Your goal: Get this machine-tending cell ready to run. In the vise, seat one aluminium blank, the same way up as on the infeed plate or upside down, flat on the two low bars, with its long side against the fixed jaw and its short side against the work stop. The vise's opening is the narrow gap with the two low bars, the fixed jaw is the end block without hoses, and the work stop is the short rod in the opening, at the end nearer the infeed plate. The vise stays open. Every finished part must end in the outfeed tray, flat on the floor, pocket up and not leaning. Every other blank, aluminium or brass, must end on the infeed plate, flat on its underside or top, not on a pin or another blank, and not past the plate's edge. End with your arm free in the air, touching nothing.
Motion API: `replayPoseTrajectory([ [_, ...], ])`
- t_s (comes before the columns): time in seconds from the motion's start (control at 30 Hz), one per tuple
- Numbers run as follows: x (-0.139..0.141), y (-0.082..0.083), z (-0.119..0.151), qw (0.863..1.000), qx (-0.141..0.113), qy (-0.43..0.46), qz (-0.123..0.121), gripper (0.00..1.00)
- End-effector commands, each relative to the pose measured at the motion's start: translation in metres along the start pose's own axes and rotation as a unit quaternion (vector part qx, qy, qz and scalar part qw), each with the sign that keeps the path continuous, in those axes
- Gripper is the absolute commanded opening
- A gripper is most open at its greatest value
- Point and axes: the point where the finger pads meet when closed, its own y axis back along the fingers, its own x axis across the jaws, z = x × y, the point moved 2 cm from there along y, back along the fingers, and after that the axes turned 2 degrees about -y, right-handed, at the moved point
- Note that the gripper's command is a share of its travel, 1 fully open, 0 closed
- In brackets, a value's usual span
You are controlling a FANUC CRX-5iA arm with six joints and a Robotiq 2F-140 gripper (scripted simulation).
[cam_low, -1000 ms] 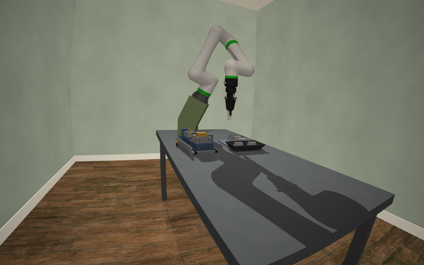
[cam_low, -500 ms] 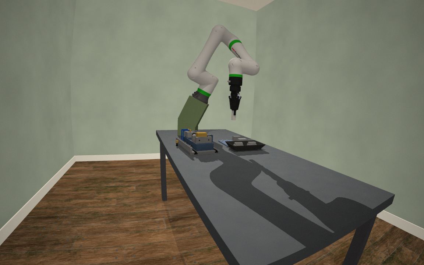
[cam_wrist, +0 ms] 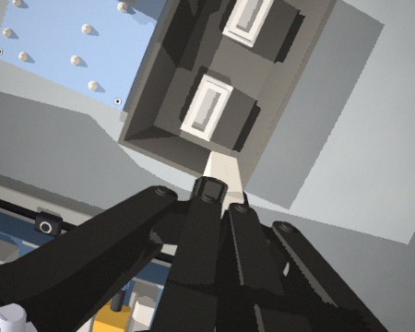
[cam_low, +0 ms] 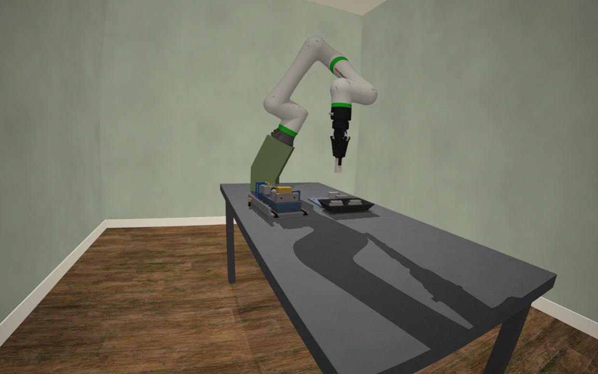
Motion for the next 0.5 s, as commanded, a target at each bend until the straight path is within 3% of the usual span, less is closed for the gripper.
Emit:
replayPoseTrajectory([
  [0.0,0.0113,-0.0019,0.0016,1.0,0.002,0.0,-0.004,0.0],
  [0.47,0.0114,-0.0078,0.0016,1.0,0.002,0.0,-0.004,0.0],
])
